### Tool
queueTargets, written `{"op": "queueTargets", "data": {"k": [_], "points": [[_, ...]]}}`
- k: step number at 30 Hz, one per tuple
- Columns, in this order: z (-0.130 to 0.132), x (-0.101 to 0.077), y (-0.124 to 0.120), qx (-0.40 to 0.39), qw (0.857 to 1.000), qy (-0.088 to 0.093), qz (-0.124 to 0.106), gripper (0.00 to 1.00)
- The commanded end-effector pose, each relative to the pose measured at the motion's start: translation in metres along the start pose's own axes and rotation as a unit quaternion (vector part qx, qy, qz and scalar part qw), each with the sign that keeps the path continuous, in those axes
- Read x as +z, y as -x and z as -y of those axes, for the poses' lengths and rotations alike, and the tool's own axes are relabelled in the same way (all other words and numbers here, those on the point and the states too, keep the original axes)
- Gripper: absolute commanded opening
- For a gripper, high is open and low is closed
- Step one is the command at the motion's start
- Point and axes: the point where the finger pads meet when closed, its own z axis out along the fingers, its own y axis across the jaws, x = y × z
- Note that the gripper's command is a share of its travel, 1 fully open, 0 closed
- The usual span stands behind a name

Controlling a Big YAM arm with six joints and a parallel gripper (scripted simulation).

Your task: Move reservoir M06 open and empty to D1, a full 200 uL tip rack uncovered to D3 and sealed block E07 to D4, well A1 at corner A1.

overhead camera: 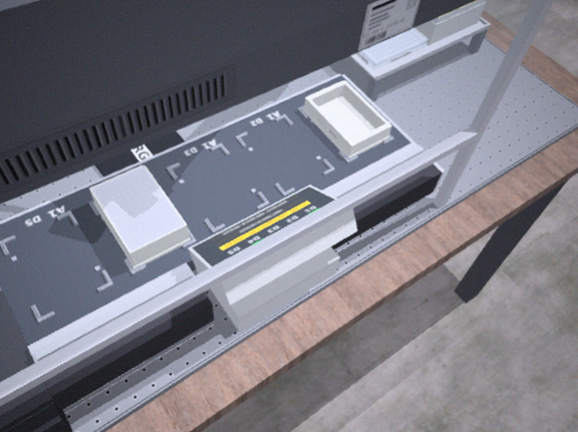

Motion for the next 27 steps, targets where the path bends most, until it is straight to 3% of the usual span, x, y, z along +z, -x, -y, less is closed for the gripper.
{"op": "queueTargets", "data": {"k": [1, 2, 10, 27], "points": [[0.004, -0.012, 0.0, -0.073, 0.997, -0.019, 0.016, 1.0], [0.008, -0.019, 0.013, -0.095, 0.995, -0.027, 0.019, 1.0], [0.006, -0.015, 0.006, -0.145, 0.989, -0.021, 0.016, 1.0], [0.006, -0.015, 0.006, -0.283, 0.959, -0.023, 0.013, 1.0]]}}
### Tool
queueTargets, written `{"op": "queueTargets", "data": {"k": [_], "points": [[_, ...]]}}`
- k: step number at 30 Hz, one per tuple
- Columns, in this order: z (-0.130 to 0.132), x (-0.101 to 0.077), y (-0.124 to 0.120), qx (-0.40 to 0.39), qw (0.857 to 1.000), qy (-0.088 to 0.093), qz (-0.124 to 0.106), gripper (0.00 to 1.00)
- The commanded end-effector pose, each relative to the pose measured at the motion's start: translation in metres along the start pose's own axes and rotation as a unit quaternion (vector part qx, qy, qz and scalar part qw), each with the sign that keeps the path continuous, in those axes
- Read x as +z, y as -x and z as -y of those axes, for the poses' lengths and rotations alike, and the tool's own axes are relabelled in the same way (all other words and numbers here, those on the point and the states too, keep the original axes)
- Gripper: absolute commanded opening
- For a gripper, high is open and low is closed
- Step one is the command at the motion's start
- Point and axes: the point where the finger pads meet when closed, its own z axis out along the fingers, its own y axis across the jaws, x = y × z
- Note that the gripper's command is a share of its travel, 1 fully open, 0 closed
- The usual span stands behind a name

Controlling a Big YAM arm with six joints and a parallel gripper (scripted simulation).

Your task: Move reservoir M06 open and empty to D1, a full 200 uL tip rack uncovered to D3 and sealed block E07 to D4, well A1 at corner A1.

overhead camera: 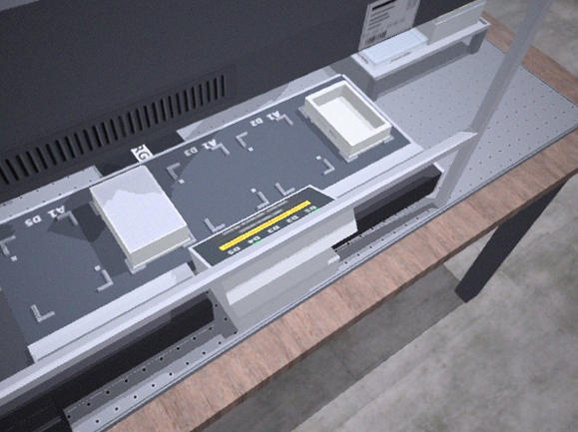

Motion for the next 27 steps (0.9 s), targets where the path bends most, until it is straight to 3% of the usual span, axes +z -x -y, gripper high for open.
{"op": "queueTargets", "data": {"k": [1, 19, 21, 22, 27], "points": [[0.009, -0.013, 0.004, -0.043, 0.999, -0.022, 0.006, 1.0], [-0.047, 0.002, -0.061, -0.175, 0.984, -0.018, 0.0, 1.0], [-0.048, 0.003, -0.061, -0.175, 0.984, -0.019, 0.001, 1.0], [-0.037, -0.004, -0.054, -0.187, 0.982, -0.028, -0.002, 1.0], [-0.048, 0.008, -0.056, -0.188, 0.982, -0.009, -0.002, 1.0]]}}
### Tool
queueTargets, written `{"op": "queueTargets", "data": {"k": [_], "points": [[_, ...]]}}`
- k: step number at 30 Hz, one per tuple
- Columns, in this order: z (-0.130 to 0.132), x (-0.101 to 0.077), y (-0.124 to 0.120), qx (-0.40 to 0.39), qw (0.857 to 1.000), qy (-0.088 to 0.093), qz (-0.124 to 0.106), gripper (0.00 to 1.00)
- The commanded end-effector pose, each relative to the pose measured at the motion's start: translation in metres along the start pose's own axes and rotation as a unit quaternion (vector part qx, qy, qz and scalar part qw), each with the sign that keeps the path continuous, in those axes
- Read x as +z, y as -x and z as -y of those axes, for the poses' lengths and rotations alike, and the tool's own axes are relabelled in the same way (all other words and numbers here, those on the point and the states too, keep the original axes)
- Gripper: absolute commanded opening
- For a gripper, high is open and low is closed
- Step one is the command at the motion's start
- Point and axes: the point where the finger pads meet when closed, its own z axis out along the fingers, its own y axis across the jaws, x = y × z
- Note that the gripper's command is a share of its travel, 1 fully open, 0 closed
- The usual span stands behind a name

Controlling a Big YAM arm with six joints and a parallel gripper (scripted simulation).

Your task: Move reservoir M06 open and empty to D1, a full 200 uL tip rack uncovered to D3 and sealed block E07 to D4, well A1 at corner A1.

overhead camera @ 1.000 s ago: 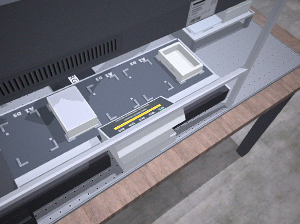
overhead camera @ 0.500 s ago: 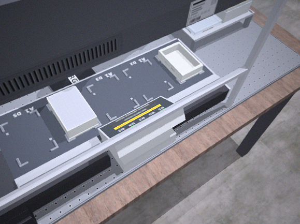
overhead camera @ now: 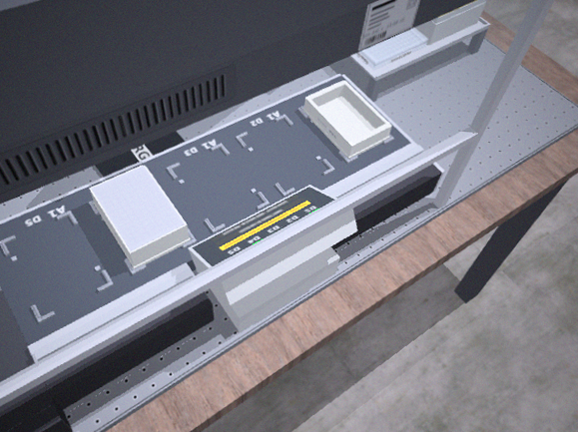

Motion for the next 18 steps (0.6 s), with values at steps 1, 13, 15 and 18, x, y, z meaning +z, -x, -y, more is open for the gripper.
{"op": "queueTargets", "data": {"k": [1, 13, 15, 18], "points": [[0.005, -0.0012, 0.0033, -0.027, 1.0, -0.006, -0.004, 1.0], [0.0055, -0.0013, 0.003, -0.025, 1.0, -0.005, -0.003, 1.0], [0.0055, -0.0013, 0.003, -0.025, 1.0, -0.005, -0.003, 1.0], [0.0055, -0.0013, 0.003, -0.025, 1.0, -0.005, -0.003, 1.0]]}}
